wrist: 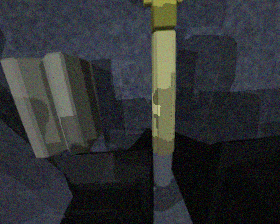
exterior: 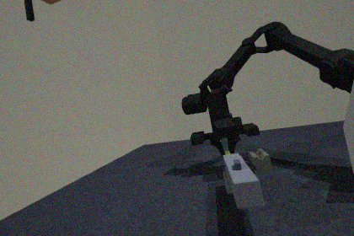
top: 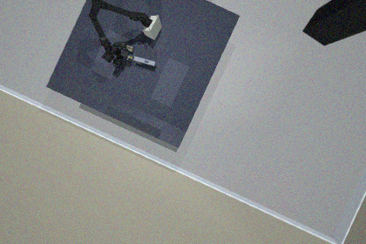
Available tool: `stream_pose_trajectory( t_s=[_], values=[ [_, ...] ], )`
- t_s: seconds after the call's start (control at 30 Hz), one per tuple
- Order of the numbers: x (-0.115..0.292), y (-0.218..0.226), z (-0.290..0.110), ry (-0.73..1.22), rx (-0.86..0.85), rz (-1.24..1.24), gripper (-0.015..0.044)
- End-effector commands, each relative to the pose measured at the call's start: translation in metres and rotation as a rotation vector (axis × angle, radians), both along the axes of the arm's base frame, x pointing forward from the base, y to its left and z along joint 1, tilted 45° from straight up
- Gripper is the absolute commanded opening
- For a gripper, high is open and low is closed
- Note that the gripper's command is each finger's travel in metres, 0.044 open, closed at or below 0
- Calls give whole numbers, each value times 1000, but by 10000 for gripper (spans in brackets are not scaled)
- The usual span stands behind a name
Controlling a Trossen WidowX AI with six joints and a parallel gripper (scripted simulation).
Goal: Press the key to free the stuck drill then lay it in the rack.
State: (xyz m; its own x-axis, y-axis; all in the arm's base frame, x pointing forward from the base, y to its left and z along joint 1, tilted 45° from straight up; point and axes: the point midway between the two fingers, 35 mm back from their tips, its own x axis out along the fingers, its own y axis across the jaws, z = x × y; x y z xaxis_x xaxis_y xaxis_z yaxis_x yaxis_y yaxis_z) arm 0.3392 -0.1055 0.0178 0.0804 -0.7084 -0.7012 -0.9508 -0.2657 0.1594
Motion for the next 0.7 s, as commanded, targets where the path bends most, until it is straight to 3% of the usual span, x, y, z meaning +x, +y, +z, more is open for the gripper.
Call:
stream_pose_trajectory(
  t_s=[0.0,0.67],
  values=[
    [4,-2,7,-13,2,3,0],
    [-1,6,9,-13,3,3,0]
  ],
)
